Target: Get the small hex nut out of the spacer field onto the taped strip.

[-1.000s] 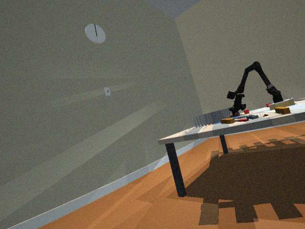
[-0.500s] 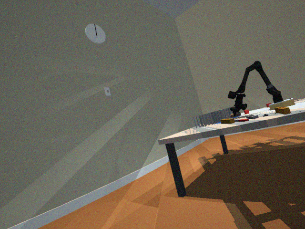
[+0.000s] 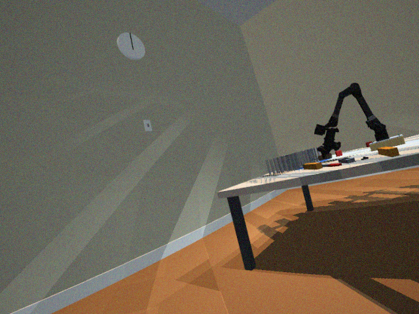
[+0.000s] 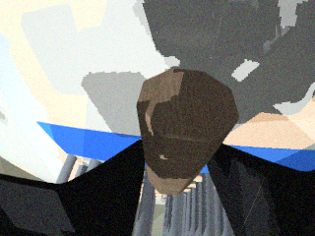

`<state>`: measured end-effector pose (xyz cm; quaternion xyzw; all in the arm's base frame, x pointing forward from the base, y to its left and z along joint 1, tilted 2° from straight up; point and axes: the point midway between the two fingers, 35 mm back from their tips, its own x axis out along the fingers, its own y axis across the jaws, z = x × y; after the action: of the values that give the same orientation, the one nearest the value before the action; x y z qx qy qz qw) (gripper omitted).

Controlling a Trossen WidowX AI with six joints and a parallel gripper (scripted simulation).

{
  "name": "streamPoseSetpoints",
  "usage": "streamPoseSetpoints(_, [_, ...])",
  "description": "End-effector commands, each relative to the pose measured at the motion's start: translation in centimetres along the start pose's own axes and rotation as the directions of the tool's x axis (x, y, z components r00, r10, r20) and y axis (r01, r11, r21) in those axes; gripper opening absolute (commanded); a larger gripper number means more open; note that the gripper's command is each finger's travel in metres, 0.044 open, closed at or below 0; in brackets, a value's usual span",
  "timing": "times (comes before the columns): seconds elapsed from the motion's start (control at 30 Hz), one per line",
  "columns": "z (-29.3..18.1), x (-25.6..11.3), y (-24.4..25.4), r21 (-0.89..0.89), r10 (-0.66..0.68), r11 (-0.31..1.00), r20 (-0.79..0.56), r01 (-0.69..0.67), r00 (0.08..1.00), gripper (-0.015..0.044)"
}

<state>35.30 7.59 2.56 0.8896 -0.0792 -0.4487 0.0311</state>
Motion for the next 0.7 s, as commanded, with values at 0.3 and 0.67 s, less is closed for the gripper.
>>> streamPoseSetpoints(0.3, [0.5, -0.7, 0.1, 0.008, 0.004, 1.0, -0.012, -0.004, 1.0, 0.0])
streamPoseSetpoints(0.67, [1.1, -1.1, 0.1, 0.008, 0.004, 1.0, -0.011, -0.004, 1.0, 0.0])
